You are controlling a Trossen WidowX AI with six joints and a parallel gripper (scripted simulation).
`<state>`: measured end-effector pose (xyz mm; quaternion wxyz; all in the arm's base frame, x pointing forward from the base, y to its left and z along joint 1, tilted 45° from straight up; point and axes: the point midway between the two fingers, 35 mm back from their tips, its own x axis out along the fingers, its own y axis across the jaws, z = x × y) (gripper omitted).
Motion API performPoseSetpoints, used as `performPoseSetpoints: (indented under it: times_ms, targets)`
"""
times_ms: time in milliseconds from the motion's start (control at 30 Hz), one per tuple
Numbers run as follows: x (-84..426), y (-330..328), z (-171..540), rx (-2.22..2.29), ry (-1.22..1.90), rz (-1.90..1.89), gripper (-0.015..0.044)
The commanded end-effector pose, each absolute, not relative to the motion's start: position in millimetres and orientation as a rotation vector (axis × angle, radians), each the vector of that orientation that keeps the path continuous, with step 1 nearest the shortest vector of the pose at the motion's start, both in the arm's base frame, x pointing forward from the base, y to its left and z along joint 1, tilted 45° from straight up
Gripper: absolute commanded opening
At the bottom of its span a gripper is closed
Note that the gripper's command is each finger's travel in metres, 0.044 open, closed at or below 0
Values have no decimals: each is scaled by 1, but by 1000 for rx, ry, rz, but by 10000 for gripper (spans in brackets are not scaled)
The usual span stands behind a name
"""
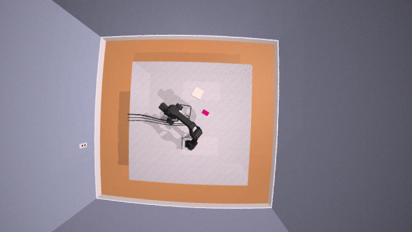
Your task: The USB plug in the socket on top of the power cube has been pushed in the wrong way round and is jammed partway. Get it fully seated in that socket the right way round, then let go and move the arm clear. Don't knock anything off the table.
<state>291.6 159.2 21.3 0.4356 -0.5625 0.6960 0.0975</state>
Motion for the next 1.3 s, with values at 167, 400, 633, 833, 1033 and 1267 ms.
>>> performPoseSetpoints:
  times_ms: [167, 400, 633, 833, 1033, 1267]
  targets:
    - [291, 159, 21, -1223, 1700, 30, 0]
    - [291, 159, 21, -1086, 1664, -123, 0]
    - [291, 159, 21, -947, 1618, -270, 0]
    - [291, 159, 21, -827, 1572, -392, 0]
    - [291, 159, 21, -706, 1521, -508, 0]
    - [291, 159, 21, -564, 1453, -639, 0]
